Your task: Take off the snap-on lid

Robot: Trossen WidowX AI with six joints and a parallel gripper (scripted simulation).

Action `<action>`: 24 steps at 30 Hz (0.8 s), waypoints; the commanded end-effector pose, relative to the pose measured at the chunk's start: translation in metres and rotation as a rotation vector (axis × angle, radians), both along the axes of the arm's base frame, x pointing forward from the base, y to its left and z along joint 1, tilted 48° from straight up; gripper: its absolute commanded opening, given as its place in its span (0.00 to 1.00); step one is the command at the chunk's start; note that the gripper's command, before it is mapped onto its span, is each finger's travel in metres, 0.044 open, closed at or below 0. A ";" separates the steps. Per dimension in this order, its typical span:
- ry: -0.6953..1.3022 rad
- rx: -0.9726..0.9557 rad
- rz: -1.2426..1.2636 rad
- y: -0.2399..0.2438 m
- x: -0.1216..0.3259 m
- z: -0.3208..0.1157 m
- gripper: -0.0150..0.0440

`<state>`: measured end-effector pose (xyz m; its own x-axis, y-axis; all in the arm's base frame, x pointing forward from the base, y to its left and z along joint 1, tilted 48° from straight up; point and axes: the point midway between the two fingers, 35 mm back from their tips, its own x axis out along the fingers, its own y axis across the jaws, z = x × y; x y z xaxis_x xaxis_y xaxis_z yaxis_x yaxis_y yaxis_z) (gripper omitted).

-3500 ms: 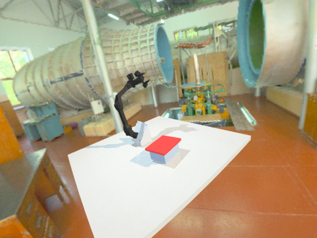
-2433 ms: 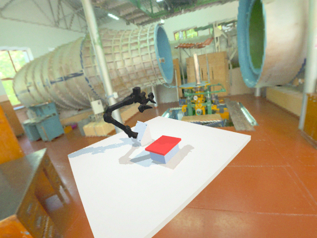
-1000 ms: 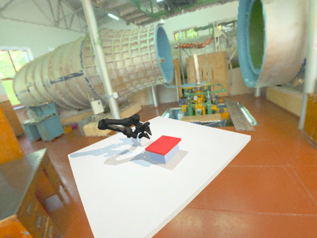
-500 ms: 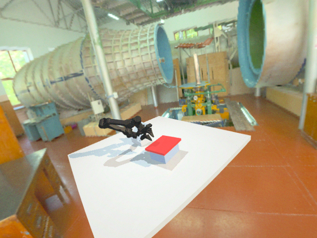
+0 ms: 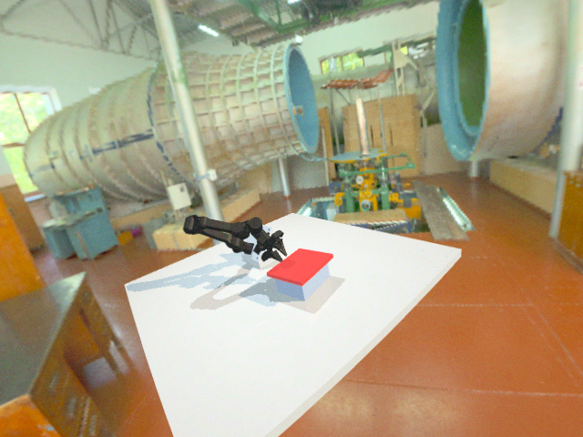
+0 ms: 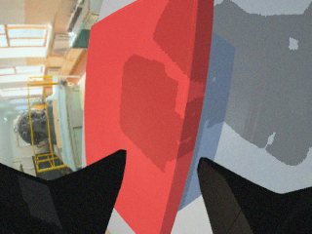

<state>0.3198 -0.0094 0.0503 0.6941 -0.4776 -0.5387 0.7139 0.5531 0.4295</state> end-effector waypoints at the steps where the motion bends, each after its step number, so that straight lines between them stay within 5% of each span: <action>1: 0.008 -0.001 0.003 -0.004 0.003 -0.006 0.65; 11: 0.004 -0.004 0.004 -0.012 0.011 -0.013 0.65; 24: 0.004 -0.004 0.004 -0.012 0.011 -0.013 0.51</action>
<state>0.3309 -0.0224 0.0379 0.6927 -0.4819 -0.5366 0.7153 0.5545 0.4253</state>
